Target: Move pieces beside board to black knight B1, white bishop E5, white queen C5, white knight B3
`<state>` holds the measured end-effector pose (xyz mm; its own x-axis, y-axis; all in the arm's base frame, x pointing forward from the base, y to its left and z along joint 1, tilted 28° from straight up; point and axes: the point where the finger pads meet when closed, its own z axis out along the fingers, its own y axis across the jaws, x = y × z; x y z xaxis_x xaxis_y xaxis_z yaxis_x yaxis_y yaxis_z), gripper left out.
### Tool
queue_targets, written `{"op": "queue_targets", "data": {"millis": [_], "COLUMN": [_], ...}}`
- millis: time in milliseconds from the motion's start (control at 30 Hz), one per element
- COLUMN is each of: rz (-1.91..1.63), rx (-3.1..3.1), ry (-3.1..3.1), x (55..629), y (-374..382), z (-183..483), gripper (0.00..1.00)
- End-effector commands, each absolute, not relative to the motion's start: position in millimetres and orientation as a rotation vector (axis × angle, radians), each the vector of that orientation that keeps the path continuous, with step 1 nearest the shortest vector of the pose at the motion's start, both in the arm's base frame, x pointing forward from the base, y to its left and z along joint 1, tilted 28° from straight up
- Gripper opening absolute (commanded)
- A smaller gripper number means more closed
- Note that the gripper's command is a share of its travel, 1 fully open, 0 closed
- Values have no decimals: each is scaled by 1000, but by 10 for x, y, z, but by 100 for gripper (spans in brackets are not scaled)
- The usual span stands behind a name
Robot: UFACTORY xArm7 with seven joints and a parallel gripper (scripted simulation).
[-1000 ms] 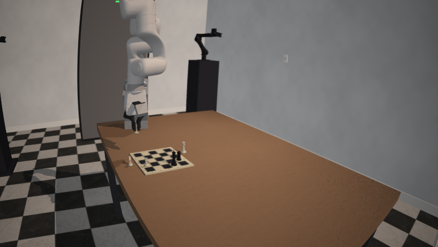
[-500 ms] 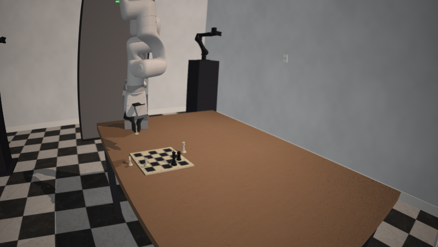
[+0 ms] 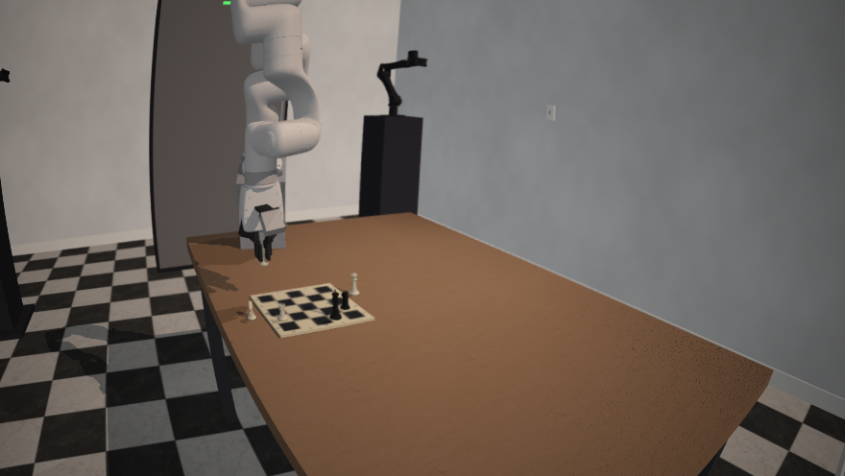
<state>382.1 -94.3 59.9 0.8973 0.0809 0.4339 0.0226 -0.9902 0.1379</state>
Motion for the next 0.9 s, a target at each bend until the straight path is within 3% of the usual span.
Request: {"op": "queue_targets", "data": {"millis": [0, 867], "rz": [696, 696], "rx": [2901, 2901], "ry": [71, 71], "x": [3848, 4181], "y": [-947, -1042], "z": [555, -93], "gripper": [0, 0]}}
